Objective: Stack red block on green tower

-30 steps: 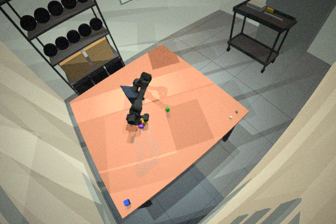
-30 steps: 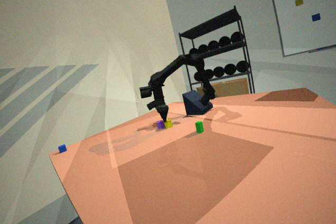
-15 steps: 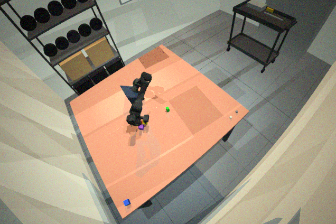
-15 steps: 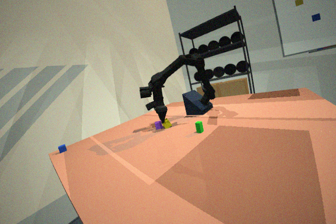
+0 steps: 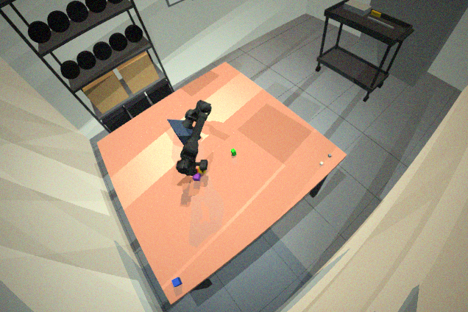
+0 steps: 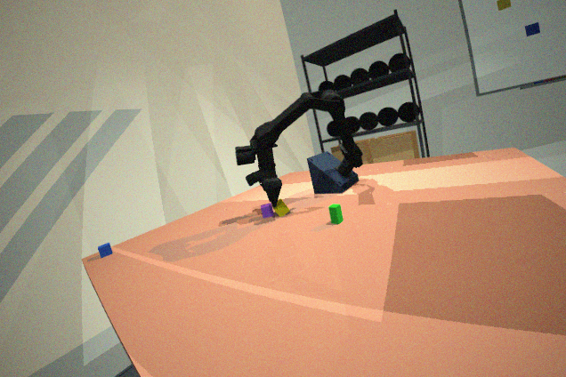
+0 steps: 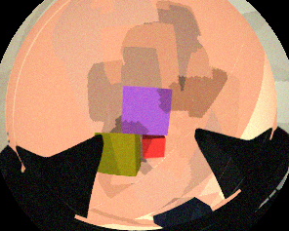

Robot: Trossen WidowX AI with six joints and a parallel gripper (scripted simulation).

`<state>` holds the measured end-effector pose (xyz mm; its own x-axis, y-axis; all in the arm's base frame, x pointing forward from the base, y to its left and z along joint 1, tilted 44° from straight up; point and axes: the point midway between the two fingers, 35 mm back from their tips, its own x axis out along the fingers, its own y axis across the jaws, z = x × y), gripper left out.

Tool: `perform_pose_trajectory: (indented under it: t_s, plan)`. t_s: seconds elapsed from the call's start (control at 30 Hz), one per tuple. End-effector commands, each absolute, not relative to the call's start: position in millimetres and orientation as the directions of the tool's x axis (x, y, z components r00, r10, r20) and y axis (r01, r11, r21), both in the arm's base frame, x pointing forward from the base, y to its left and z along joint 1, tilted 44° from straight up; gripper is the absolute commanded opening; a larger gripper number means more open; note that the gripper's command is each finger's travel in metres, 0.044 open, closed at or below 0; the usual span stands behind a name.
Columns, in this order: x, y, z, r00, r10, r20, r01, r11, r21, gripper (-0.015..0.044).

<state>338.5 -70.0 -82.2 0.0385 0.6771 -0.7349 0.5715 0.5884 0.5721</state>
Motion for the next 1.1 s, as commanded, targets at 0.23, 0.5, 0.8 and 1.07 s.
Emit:
perform_pose_trajectory:
  t_s: [0.23,0.5,0.8,1.07]
  plan:
    - [326.0,-48.0,-93.2,-0.038,0.691,-0.722,0.575,0.606,0.549,0.044]
    - [326.0,-48.0,-93.2,-0.038,0.691,-0.722,0.575,0.606,0.549,0.044]
    - [326.0,-48.0,-93.2,-0.038,0.691,-0.722,0.575,0.606,0.549,0.044]
    - [340.4,-83.7,-68.7,0.039,0.676,-0.736,0.571,0.589,0.571,0.044]
